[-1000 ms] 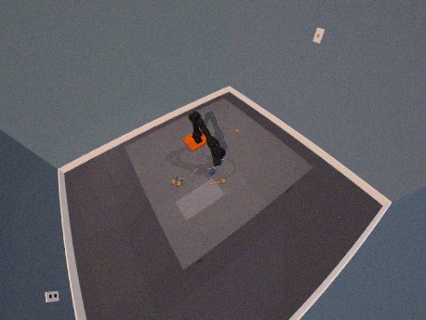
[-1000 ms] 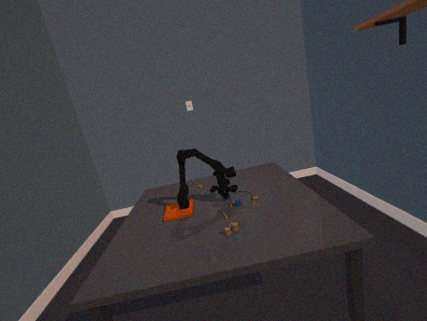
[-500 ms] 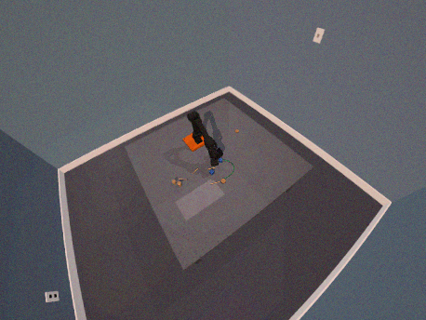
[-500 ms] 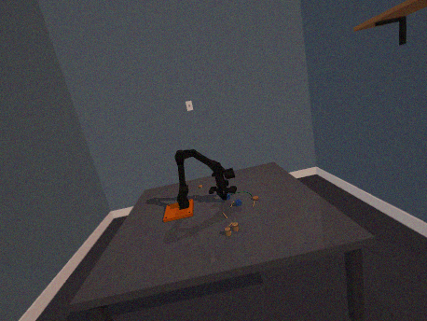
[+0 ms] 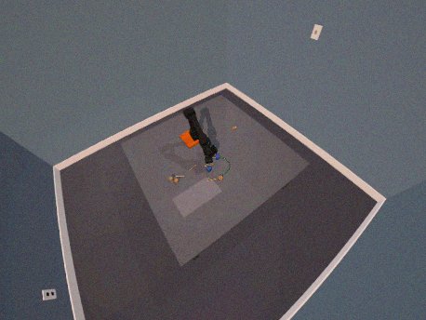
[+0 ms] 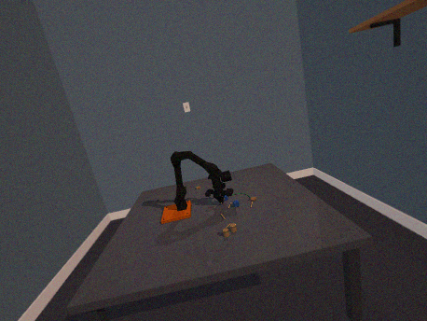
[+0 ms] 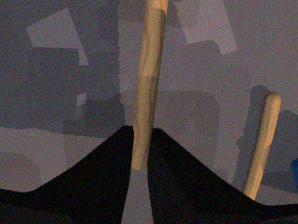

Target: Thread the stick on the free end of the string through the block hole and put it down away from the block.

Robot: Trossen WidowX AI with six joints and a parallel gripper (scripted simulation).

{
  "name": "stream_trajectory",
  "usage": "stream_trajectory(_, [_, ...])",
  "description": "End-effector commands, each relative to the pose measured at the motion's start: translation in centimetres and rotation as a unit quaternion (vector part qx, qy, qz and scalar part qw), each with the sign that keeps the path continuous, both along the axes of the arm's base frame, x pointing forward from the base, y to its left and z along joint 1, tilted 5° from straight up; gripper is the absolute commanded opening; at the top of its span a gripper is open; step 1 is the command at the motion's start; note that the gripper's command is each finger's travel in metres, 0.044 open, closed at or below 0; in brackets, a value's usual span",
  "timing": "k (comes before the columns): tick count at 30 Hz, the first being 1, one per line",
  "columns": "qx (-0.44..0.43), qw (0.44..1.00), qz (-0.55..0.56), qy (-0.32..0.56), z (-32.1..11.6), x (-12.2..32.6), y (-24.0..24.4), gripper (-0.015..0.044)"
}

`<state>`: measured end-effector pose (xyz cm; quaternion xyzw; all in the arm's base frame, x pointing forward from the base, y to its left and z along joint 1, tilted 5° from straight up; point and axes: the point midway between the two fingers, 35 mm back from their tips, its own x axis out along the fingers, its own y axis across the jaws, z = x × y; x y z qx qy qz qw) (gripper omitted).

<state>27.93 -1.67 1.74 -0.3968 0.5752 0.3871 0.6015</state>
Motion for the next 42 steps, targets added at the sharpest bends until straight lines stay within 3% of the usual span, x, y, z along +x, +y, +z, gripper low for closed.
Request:
stream_trajectory(1, [0.001, 1.000, 0.001, 0.000, 0.1, -0.3, -0.5, 0.0000])
stream_trajectory(39, [0.000, 1.000, -0.004, -0.001, -0.8, -2.6, -5.2, 0.0000])
stream_trajectory(42, [-0.002, 1.000, -0.007, -0.001, -0.6, -2.5, -5.2, 0.0079])
